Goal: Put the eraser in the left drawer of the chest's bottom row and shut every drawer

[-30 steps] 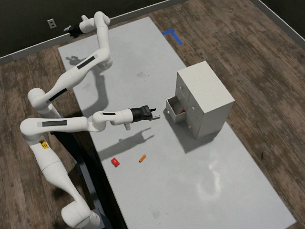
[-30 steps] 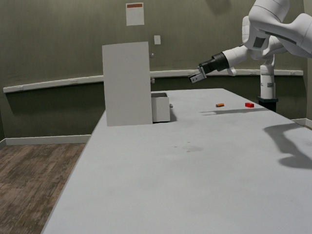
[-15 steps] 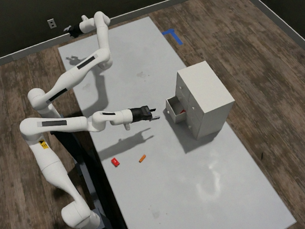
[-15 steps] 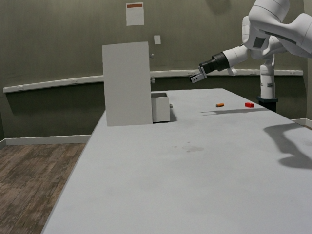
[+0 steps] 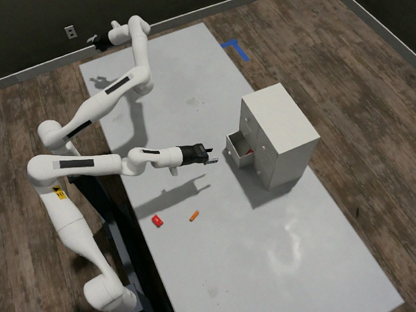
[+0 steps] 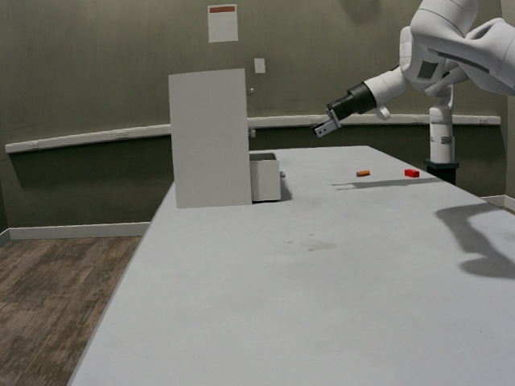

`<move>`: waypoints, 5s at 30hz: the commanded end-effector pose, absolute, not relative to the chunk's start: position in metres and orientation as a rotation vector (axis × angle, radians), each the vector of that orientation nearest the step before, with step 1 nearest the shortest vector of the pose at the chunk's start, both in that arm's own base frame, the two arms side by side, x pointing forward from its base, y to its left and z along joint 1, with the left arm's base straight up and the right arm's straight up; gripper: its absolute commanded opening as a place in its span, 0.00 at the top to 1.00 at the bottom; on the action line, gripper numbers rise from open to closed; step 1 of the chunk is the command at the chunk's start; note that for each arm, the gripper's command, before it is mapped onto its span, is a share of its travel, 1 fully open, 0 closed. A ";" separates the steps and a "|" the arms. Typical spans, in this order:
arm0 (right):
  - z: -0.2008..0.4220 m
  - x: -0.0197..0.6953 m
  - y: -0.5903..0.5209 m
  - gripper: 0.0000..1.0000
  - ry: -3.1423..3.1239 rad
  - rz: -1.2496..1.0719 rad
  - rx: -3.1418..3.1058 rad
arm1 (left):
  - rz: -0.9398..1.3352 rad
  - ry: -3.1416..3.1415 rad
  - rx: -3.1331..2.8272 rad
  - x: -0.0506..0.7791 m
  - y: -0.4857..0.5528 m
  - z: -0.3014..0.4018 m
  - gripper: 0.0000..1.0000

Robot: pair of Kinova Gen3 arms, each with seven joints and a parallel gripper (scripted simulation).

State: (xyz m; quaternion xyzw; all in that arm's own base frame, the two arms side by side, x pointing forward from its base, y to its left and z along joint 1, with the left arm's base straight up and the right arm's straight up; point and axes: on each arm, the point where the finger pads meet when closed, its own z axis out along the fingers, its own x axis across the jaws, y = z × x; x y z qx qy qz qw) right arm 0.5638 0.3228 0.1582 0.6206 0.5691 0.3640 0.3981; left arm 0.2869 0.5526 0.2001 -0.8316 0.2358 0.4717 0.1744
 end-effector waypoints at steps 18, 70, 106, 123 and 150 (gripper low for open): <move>0.165 0.564 0.323 0.00 1.589 0.785 1.730 | 1.335 0.667 -2.356 0.287 0.553 0.202 0.00; 0.197 0.565 0.326 0.00 2.082 0.084 2.270 | 1.335 0.667 -2.356 0.287 0.553 0.202 0.00; 0.200 0.563 0.325 0.00 2.126 0.004 2.312 | 1.335 0.667 -2.356 0.287 0.553 0.202 0.00; 0.200 0.563 0.325 0.00 2.126 0.004 2.312 | 1.335 0.667 -2.356 0.287 0.553 0.202 0.00; 0.231 0.476 0.363 0.00 2.127 0.003 2.312 | 1.335 0.667 -2.356 0.287 0.553 0.202 0.00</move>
